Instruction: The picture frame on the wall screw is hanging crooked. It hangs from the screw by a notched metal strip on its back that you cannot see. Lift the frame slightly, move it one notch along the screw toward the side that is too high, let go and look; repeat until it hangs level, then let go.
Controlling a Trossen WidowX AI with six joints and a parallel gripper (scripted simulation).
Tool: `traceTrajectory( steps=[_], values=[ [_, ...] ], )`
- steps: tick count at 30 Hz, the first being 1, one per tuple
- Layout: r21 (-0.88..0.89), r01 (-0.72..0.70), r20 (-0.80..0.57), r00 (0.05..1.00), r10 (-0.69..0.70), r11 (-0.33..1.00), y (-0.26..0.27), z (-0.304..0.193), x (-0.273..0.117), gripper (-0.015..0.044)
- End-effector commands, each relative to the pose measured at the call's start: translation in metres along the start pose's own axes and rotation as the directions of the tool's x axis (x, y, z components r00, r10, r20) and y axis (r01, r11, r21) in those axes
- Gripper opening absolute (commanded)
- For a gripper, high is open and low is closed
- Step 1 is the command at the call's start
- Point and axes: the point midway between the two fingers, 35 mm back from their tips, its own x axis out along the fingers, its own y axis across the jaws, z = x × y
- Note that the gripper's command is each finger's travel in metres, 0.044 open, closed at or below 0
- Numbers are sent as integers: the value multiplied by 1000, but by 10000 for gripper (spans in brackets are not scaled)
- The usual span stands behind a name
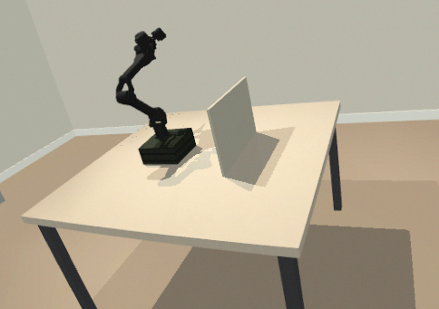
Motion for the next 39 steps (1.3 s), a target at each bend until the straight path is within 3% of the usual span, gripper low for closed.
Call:
traceTrajectory(
  steps=[1,5,10,16,20,24,30,39],
  values=[
    [151,194,-93,979,-181,969,-38,-35,-16,260],
    [306,431,-192,901,-389,849,-81,-73,-47,260],
    [459,673,-283,729,-623,580,-128,-113,-103,260],
    [602,781,-336,435,-835,165,-165,-148,-191,260],
    [693,715,-338,209,-917,-92,-175,-164,-256,260],
    [783,556,-316,-29,-948,-278,-171,-174,-323,260],
    [906,240,-247,-367,-897,-348,-141,-180,-416,260],
    [918,205,-237,-402,-884,-340,-136,-180,-425,260]
  ],
)
